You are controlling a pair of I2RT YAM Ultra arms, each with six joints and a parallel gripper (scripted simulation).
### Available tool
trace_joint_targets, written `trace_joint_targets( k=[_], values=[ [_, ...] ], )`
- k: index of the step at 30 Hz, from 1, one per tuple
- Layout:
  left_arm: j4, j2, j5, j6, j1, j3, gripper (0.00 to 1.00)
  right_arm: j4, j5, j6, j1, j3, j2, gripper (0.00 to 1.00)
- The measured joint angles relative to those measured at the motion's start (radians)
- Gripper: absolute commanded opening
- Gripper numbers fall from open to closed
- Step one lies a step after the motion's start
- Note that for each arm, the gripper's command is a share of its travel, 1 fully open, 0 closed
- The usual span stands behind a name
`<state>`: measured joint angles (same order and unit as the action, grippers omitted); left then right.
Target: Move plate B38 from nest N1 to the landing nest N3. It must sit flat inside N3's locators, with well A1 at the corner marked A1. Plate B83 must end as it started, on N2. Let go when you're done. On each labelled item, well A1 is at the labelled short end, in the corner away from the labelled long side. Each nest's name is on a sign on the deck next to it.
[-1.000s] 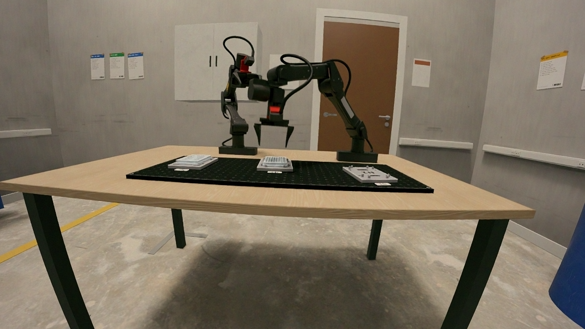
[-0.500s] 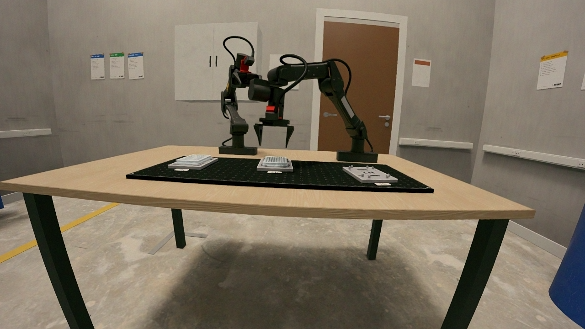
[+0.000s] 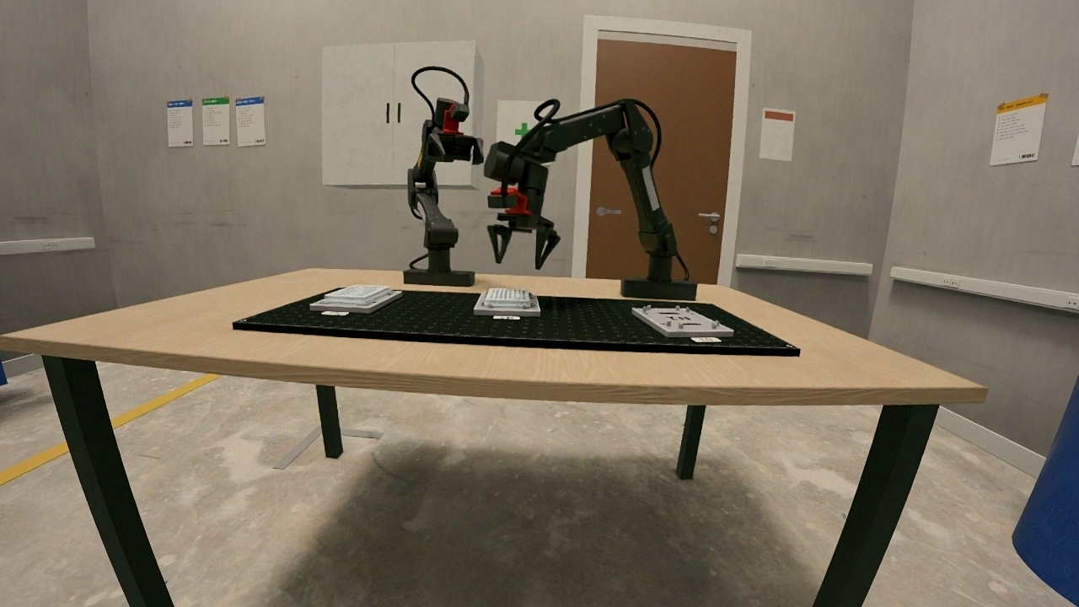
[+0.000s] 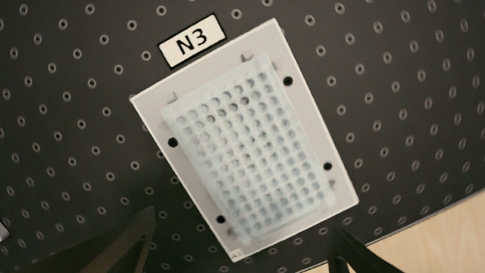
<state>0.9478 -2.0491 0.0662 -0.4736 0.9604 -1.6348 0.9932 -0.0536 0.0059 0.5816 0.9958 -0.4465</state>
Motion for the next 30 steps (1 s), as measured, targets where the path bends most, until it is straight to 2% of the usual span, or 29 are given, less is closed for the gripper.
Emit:
trace_joint_targets(
  k=[6,11,20,30],
  values=[
    [-0.137,0.120,-0.010,0.214,0.000,0.195,1.00,0.000,0.000,0.000,0.000,0.000,0.000,1.00],
    [-0.236,0.200,-0.034,0.375,-0.010,0.312,1.00,0.000,0.000,0.000,0.000,0.000,0.000,1.00],
    [-0.349,0.268,-0.079,0.542,-0.038,0.426,1.00,0.000,0.000,0.000,0.000,0.000,0.000,1.00],
    [-0.368,0.276,-0.089,0.573,-0.043,0.442,1.00,0.000,0.000,0.000,0.000,0.000,0.000,1.00]
  ],
)
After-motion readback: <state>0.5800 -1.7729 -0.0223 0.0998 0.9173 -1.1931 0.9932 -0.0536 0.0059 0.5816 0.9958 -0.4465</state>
